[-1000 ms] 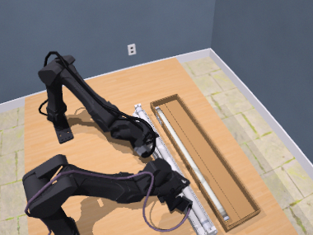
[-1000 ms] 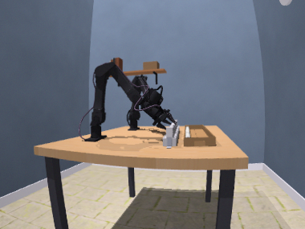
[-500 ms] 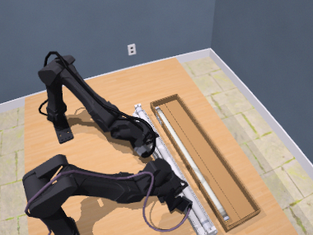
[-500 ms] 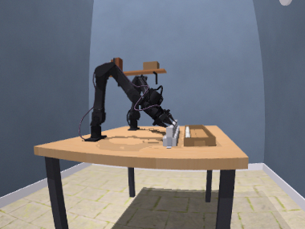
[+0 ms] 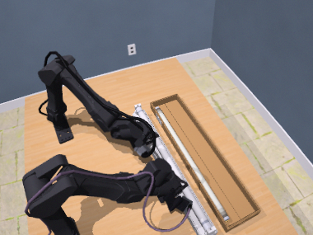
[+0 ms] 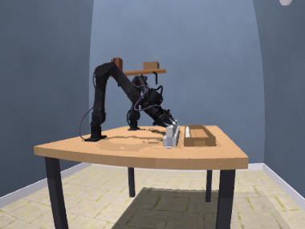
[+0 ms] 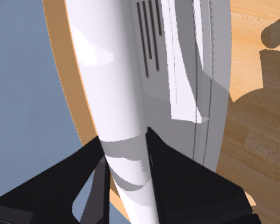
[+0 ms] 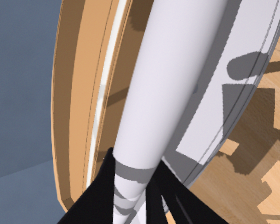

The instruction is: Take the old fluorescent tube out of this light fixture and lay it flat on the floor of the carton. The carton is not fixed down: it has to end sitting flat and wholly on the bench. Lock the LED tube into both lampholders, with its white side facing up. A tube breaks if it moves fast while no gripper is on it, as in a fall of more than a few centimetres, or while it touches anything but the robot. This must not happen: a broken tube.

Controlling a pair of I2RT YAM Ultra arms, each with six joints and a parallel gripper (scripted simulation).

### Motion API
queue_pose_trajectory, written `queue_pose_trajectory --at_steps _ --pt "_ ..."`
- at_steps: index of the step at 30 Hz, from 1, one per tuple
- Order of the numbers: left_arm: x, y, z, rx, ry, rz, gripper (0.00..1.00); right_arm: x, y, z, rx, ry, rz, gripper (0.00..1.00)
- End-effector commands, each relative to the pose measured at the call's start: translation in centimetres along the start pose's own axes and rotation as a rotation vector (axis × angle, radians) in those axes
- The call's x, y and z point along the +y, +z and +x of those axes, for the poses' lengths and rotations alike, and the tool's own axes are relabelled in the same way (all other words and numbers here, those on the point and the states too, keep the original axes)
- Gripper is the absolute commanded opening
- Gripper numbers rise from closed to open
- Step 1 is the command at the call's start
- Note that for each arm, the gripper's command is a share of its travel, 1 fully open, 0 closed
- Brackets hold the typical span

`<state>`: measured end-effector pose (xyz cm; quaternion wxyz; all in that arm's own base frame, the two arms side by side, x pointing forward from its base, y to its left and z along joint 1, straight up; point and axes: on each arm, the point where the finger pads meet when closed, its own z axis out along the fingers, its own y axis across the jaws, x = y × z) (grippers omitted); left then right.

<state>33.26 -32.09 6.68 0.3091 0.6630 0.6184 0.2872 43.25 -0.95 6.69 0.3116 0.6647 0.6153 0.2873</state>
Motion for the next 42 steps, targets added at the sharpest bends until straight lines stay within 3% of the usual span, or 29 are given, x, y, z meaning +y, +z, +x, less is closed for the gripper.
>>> queue_pose_trajectory --at_steps 1,6,19,23,25,37,40,42 --pt "0.9 -0.1 -0.2 -0.007 -0.026 0.008 0.11 1.6 -0.4 0.2 0.005 -0.014 -0.023 0.11" --pt "0.7 0.1 -0.2 -0.002 -0.021 0.015 0.11 1.5 -0.3 0.2 0.005 -0.013 -0.018 0.11" --pt "-0.2 0.2 0.0 0.005 -0.008 0.13 0.11 -0.2 0.4 -0.4 0.0 0.013 0.127 0.11" --pt "0.5 0.2 -0.2 0.001 -0.02 0.109 0.11 0.8 0.3 -0.2 -0.009 -0.003 0.094 0.11" --pt "-0.3 0.2 0.0 0.007 -0.007 0.173 0.11 -0.3 0.3 -0.5 -0.001 0.019 0.168 0.11" --pt "0.1 -0.1 -0.1 0.002 -0.014 0.301 0.11 0.3 0.0 -0.5 0.0 0.016 0.286 0.11" --pt "1.0 0.1 -0.4 -0.004 -0.029 0.259 0.11 1.4 0.2 -0.3 -0.01 0.0 0.237 0.11" --pt "0.4 -0.1 -0.1 -0.002 -0.02 0.317 0.11 0.6 0.0 -0.4 0.001 0.021 0.299 0.11"
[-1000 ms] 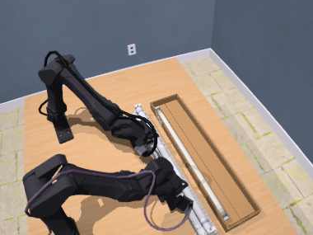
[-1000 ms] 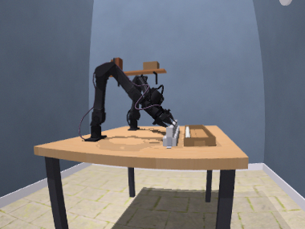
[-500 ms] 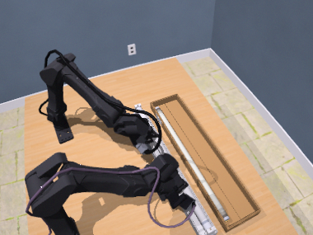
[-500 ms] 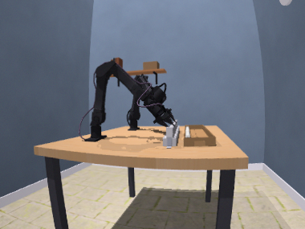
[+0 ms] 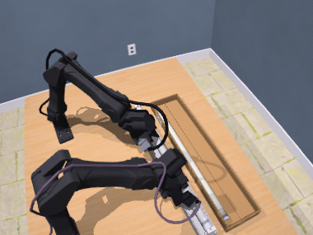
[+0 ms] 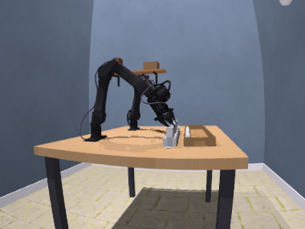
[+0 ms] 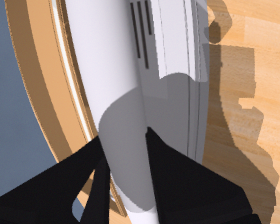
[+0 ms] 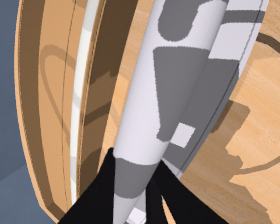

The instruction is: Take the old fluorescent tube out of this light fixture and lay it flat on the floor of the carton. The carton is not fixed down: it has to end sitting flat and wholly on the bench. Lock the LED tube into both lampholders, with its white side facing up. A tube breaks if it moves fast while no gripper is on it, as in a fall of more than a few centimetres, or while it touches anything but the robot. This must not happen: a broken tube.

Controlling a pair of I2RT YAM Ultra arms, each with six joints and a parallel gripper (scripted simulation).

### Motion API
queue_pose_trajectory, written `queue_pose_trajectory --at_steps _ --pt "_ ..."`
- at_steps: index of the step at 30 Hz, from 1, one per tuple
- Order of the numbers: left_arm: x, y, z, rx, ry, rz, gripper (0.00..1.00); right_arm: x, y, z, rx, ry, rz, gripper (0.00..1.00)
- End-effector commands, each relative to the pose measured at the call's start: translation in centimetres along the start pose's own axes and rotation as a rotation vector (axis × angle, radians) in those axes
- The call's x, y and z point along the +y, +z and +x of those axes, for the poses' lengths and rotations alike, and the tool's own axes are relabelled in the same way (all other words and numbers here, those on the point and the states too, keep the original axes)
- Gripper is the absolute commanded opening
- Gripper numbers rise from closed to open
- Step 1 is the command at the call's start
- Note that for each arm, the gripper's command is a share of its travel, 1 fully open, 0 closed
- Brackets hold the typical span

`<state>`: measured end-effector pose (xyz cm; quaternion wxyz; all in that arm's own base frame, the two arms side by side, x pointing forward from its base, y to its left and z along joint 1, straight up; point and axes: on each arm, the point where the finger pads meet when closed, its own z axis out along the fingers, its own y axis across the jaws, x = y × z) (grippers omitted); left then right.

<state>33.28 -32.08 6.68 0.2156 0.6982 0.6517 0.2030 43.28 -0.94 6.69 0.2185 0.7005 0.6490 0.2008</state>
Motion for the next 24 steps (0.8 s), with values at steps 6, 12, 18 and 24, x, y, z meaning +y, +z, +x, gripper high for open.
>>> queue_pose_trajectory --at_steps 6,12,18,24 --pt "0.3 -0.3 -0.1 -0.008 -0.019 0.107 0.11 0.6 -0.2 -0.3 0.006 0.015 0.086 0.11" --pt "0.4 -0.4 -0.2 -0.009 -0.02 0.169 0.11 0.7 -0.3 -0.3 0.002 0.017 0.147 0.11" --pt "0.5 -0.4 -0.2 -0.014 -0.001 0.21 0.11 0.8 -0.3 -0.4 0.006 0.02 0.187 0.11" --pt "0.6 -0.5 -0.2 -0.014 -0.002 0.273 0.11 0.9 -0.4 -0.2 0.008 0.016 0.248 0.11"
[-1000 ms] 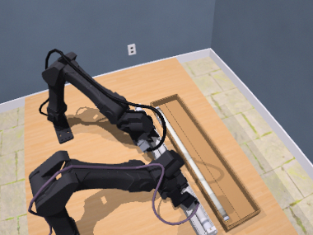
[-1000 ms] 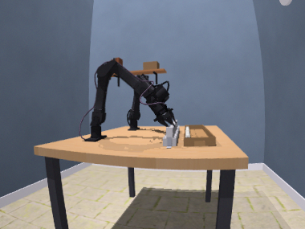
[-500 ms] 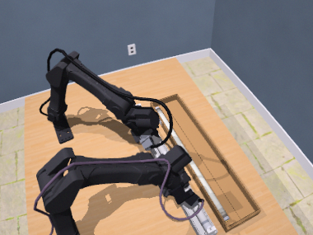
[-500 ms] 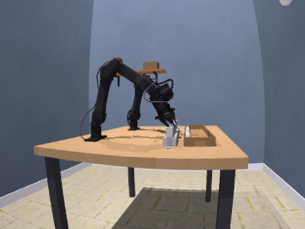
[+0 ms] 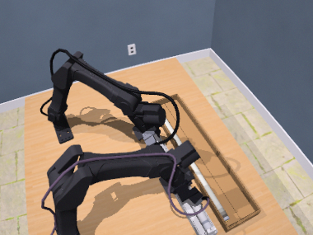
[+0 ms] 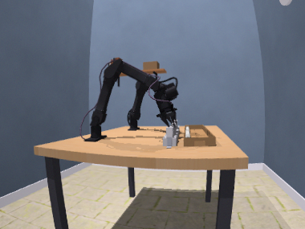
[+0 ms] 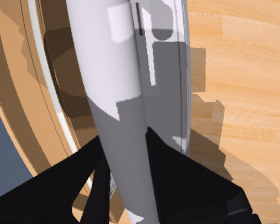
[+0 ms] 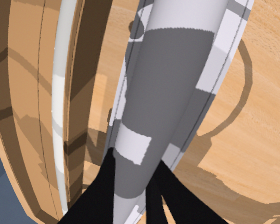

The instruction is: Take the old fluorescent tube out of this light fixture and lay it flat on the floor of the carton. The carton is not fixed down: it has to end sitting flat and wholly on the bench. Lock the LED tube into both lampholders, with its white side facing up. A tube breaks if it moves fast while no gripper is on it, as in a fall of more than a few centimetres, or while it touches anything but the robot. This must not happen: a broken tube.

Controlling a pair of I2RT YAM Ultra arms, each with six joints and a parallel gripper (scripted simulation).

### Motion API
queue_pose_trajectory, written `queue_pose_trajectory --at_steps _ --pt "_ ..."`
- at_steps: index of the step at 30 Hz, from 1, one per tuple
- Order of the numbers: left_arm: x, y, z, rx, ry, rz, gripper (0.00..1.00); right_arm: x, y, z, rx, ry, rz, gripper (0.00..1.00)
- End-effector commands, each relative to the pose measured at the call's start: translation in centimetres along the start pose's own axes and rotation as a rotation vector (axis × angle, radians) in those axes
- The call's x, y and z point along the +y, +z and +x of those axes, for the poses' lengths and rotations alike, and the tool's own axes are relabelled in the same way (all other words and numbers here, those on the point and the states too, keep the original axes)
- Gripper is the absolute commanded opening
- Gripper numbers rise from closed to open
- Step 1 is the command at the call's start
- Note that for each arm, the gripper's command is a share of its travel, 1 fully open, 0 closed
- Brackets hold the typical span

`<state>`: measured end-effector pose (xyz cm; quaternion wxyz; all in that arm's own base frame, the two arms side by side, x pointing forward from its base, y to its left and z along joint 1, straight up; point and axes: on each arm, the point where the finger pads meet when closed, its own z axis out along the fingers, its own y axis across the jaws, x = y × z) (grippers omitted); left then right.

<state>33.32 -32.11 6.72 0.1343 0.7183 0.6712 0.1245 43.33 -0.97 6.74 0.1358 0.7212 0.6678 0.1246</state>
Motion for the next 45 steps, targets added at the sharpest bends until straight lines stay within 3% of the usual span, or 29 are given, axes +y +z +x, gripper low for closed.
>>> queue_pose_trajectory --at_steps 1,5,6,8,9,14,22,25,27,42,44,45 --pt "0.4 -0.6 -0.1 -0.011 0.001 0.051 0.11 0.8 -0.6 -0.1 0.01 0.011 0.026 0.11" --pt "0.4 -0.6 -0.2 -0.013 0.0 0.093 0.11 0.9 -0.6 -0.2 0.006 0.01 0.066 0.11" --pt "1.5 -0.6 -0.5 -0.021 -0.032 0.045 0.11 2.1 -1.0 -0.2 0.0 0.008 0.011 0.11" --pt "1.5 -0.6 -0.5 -0.021 -0.032 0.045 0.11 2.1 -1.0 -0.2 0.0 0.008 0.011 0.11" --pt "0.7 -0.6 -0.3 -0.016 -0.001 0.1 0.11 1.1 -0.6 0.1 0.012 0.004 0.071 0.11" --pt "0.5 -0.7 -0.2 -0.017 -0.001 0.158 0.11 0.9 -0.6 -0.1 0.012 0.0 0.13 0.11" --pt "0.9 -0.6 -0.3 -0.023 -0.004 0.211 0.11 1.2 -0.6 -0.3 0.013 0.003 0.183 0.11" --pt "1.7 -0.6 -0.6 -0.03 -0.027 0.17 0.11 2.2 -1.0 0.1 0.016 0.001 0.138 0.11" --pt "0.9 -0.6 -0.3 -0.024 -0.006 0.228 0.11 1.2 -0.5 -0.2 0.014 0.002 0.202 0.11" --pt "2.6 -0.9 -0.7 -0.042 -0.035 0.197 0.11 2.9 -1.8 -0.2 0.017 0.007 0.168 0.11" --pt "2.2 -0.2 -1.0 -0.049 -0.017 0.223 0.11 2.2 -0.2 -0.3 0.015 0.007 0.213 0.11" --pt "2.6 -1.0 -0.7 -0.045 -0.025 0.196 0.11 2.7 -1.5 0.1 0.019 -0.001 0.18 0.11"
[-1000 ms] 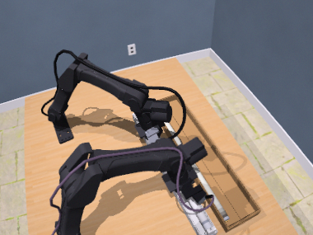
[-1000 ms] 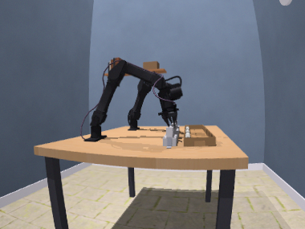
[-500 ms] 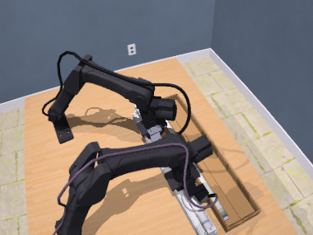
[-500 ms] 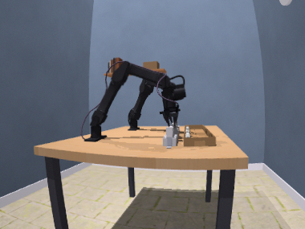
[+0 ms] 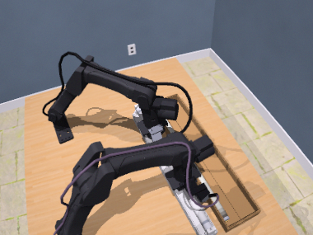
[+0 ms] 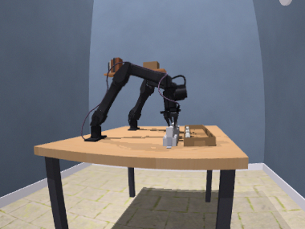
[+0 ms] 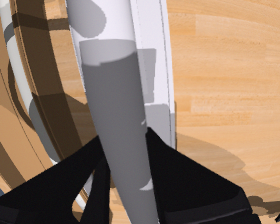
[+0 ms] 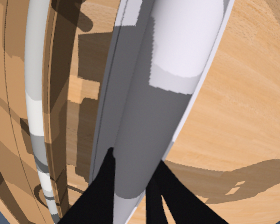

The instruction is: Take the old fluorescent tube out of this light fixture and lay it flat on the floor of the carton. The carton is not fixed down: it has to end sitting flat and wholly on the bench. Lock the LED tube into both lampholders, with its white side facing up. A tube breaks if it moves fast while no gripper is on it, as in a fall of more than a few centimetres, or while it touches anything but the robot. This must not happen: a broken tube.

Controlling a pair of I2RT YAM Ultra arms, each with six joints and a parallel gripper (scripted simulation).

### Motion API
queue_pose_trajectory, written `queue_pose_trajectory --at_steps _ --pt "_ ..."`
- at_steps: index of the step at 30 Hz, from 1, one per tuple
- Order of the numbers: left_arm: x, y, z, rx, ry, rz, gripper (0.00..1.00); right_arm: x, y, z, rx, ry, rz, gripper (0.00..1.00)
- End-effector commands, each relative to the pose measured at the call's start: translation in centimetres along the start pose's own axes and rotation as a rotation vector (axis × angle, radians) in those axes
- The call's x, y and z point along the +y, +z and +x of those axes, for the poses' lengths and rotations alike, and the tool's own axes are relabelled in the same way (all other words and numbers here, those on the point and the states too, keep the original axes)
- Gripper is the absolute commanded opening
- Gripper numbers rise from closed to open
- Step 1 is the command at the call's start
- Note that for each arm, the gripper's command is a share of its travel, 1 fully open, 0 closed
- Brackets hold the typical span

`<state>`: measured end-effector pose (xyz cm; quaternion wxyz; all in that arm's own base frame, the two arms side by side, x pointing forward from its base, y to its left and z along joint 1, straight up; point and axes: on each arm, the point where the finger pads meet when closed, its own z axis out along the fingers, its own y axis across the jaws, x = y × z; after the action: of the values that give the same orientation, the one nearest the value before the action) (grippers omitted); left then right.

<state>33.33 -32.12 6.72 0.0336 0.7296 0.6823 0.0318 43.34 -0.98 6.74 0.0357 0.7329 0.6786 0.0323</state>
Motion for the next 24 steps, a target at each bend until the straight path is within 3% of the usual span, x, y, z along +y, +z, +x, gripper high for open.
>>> queue_pose_trajectory --at_steps 1,17,18,24 --pt "2.3 -2.3 -0.8 -0.059 -0.023 -0.09 0.49 2.3 -2.7 0.1 0.013 -0.002 -0.108 0.11" --pt "1.3 -1.6 -1.0 -0.044 -0.007 -0.057 0.49 2.6 -3.3 0.0 0.009 -0.001 -0.125 0.11" --pt "1.3 -1.6 -1.0 -0.044 -0.007 -0.057 0.49 2.6 -3.3 0.0 0.009 -0.001 -0.125 0.49" --pt "1.3 -1.6 -1.0 -0.044 -0.007 -0.057 0.49 2.2 -2.2 0.0 0.007 -0.001 -0.098 0.49"
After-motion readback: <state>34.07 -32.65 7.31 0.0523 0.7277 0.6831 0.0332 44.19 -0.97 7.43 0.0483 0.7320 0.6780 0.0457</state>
